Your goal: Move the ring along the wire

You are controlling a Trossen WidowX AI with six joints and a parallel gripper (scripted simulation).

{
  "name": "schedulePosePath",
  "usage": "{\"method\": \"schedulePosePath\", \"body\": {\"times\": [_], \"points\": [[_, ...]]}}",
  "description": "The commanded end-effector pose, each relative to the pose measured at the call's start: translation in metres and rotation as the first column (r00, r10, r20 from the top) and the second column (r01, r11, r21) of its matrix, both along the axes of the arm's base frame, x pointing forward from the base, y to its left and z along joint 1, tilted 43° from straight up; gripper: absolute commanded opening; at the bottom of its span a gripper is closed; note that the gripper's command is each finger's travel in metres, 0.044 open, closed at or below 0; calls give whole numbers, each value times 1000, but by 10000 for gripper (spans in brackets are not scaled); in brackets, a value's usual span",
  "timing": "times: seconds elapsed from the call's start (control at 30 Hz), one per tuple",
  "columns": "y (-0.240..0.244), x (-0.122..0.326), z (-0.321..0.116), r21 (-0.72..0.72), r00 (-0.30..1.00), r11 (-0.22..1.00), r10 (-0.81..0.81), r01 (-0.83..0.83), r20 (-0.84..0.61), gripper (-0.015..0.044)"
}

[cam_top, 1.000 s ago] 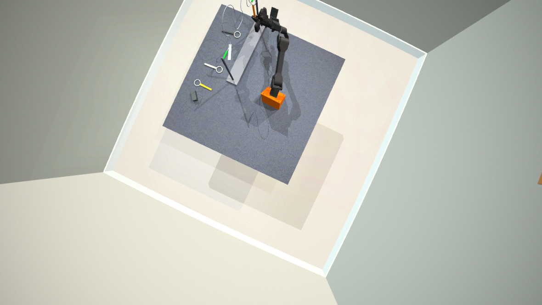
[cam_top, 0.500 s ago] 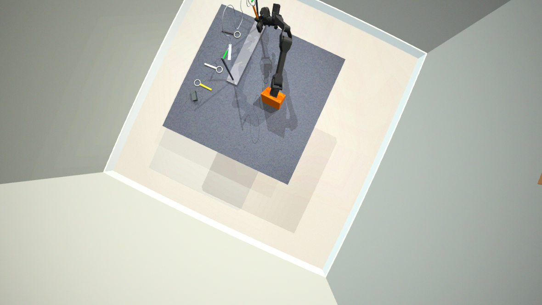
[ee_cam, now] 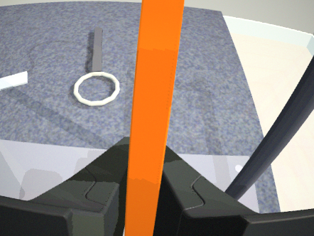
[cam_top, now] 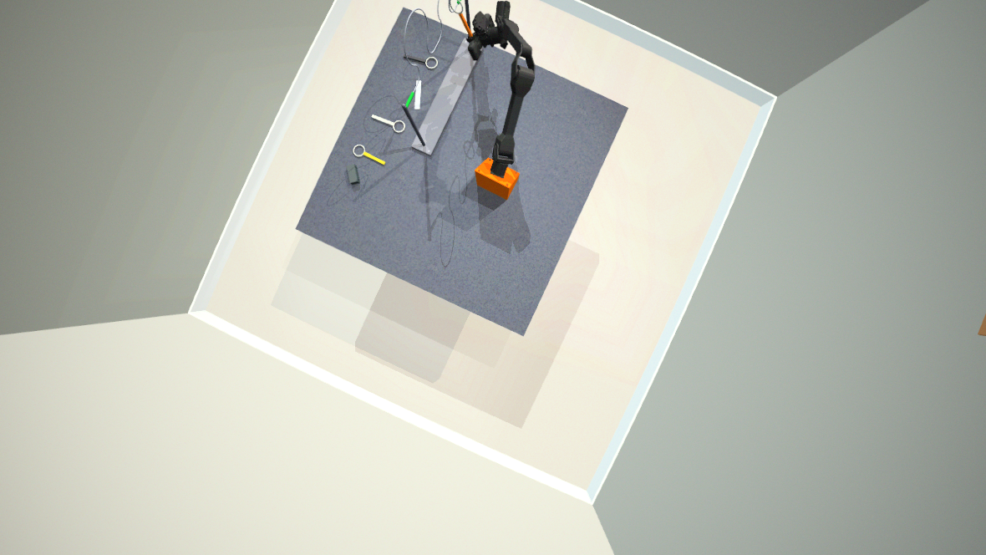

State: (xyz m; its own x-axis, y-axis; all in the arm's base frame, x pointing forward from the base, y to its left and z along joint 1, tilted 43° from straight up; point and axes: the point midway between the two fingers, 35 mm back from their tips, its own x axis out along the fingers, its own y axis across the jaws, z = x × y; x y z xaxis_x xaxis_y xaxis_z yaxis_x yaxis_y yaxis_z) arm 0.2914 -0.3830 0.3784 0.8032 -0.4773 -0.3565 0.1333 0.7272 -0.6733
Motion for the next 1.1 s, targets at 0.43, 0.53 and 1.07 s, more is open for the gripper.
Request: {"method": "schedulePosePath", "body": {"times": [0.43,0.53,1.07], "points": [[32,3,-28,202,1000,979,-12,8,18,-150],[40,5,-33,258,1000,966,-13,5,29,-150],[91,15,-50,569,995,822,-33,-24,89,-150]]}}
